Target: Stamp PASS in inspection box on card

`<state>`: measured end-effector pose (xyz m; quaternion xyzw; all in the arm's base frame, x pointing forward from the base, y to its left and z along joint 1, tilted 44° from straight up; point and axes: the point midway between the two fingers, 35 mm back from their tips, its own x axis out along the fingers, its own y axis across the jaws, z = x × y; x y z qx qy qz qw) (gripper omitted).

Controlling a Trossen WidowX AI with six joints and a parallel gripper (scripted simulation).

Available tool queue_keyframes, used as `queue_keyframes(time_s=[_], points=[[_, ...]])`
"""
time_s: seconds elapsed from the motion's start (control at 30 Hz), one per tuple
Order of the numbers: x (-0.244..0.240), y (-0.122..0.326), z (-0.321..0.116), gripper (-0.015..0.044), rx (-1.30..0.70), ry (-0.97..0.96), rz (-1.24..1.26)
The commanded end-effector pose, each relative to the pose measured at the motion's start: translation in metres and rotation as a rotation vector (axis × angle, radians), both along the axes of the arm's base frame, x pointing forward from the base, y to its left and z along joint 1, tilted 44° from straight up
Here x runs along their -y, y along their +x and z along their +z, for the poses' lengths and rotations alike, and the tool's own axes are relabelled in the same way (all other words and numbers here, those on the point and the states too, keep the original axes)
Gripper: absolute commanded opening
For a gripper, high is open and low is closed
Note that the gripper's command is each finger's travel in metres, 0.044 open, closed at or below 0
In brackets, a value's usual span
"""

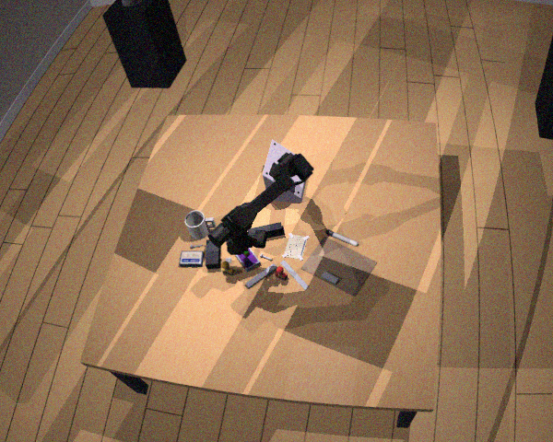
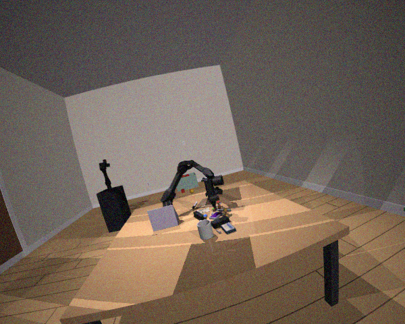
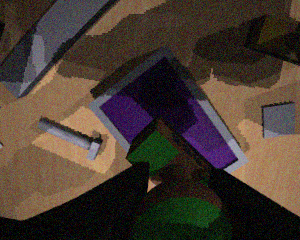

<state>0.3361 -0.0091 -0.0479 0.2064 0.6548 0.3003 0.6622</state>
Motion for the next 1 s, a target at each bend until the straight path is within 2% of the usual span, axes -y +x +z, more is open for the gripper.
queue_keyframes(time_s=[0.0,0.97], points=[[-0.003,-0.001,-0.002,0.0,-0.002,0.005,-0.004],[-0.016,-0.002,-0.016,0.0,-0.002,0.006,-0.004]])
